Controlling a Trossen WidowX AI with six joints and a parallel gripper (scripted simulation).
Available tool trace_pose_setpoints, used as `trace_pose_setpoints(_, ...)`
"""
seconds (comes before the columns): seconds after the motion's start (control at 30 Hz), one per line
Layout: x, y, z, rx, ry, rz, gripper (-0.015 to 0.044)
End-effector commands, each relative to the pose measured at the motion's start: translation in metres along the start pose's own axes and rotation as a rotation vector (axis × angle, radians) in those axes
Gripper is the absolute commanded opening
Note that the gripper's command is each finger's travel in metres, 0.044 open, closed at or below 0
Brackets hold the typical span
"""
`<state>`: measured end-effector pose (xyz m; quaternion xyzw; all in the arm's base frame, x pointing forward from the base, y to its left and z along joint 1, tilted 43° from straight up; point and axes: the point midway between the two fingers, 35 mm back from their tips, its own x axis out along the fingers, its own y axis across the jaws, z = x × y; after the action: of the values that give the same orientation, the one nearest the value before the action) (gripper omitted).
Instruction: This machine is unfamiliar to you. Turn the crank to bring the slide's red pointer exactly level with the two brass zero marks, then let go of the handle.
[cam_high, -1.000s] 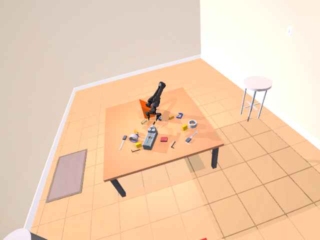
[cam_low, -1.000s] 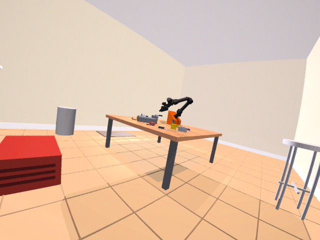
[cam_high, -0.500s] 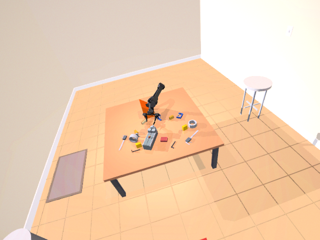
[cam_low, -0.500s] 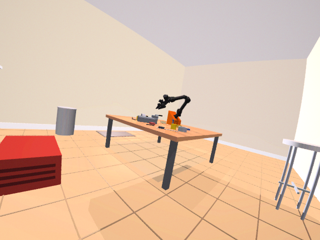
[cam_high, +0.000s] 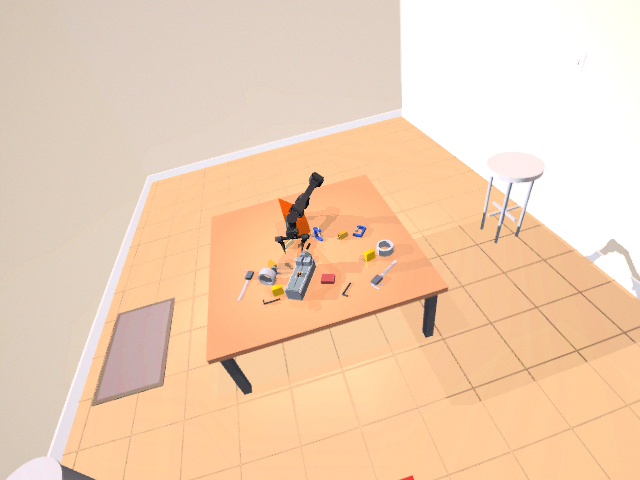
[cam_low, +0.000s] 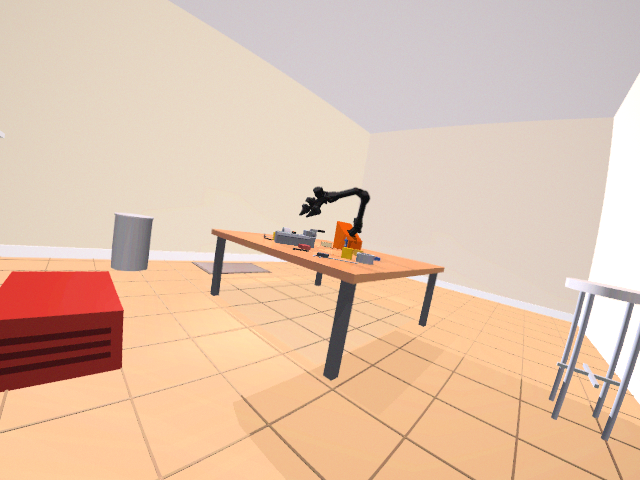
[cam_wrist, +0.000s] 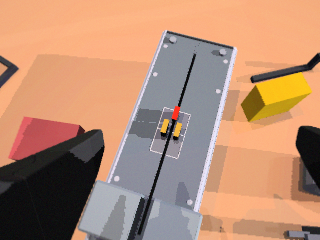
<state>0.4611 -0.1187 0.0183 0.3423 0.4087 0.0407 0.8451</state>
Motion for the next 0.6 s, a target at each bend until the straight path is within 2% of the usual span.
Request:
trace_pose_setpoints(0.0,0.011,-0.012,0.005,-0.044,0.003,0.031,0.0440)
trace_pose_setpoints(0.1,0.016,-0.012,0.001,-0.044,0.003,0.031,0.0440)
trace_pose_setpoints(0.3,0.051,-0.009,-0.033,-0.045,0.003,0.034,0.0440)
trace_pose_setpoints(0.57,0.052,-0.009,-0.034,-0.045,0.003,0.034,0.0440)
